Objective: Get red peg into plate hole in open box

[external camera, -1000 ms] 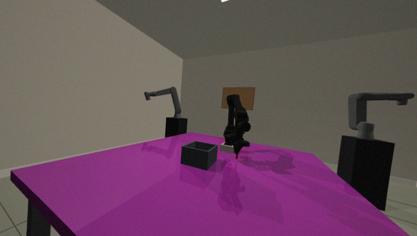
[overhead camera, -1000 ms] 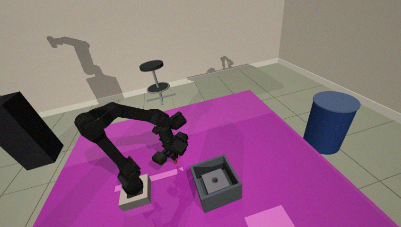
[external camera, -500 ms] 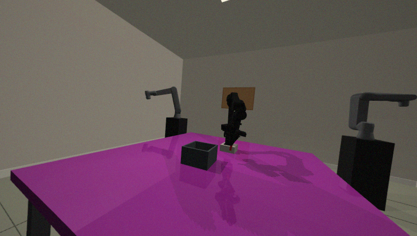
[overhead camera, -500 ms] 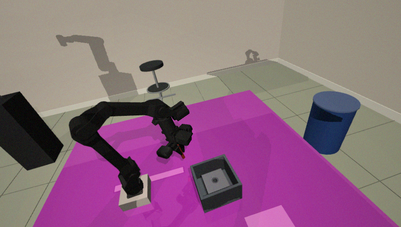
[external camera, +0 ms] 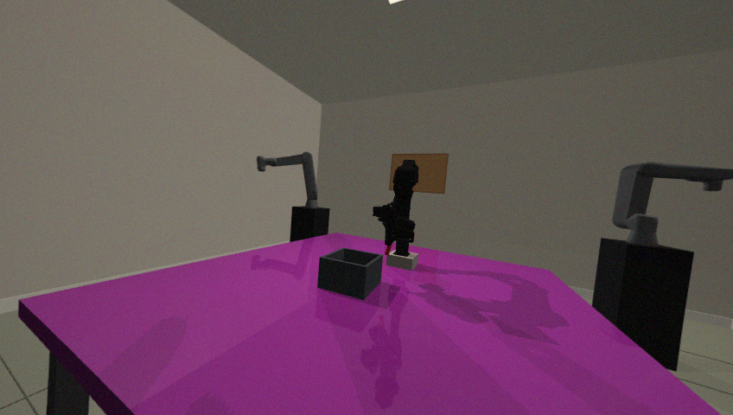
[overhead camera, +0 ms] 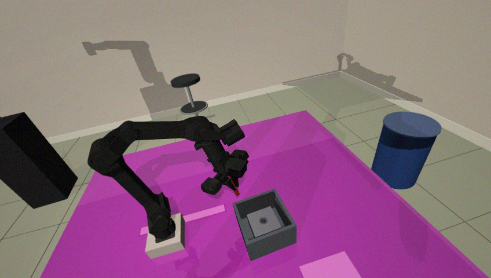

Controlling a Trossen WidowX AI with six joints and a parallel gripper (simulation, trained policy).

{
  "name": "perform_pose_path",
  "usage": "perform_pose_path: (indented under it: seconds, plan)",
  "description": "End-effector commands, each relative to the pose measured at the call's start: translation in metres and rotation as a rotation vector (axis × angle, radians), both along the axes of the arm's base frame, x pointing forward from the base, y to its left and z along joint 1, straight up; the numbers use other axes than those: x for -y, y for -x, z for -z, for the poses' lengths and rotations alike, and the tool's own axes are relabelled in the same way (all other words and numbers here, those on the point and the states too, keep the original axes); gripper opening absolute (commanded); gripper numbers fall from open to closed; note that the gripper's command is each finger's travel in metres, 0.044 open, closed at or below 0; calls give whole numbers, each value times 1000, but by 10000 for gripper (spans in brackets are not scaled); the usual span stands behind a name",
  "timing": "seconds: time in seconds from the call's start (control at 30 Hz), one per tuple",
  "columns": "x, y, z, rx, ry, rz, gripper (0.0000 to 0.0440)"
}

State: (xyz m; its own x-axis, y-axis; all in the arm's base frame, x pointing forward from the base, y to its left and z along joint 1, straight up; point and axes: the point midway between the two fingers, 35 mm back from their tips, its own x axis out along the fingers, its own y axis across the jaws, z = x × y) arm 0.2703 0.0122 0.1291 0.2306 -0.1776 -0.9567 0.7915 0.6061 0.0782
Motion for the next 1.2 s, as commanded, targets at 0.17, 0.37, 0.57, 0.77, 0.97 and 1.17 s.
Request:
perform_pose_path:
  seconds: [0.17,0.37,0.57,0.77,0.97,1.17]
  plan:
    - [30,-18,-5,25,18,50,0]
    - [53,-30,-3,37,23,91,0]
    - [72,-41,3,41,18,125,1]
    - [87,-49,12,33,4,147,4]
    - [96,-56,28,12,-12,157,2]
    - [101,-59,48,-27,-19,145,61]
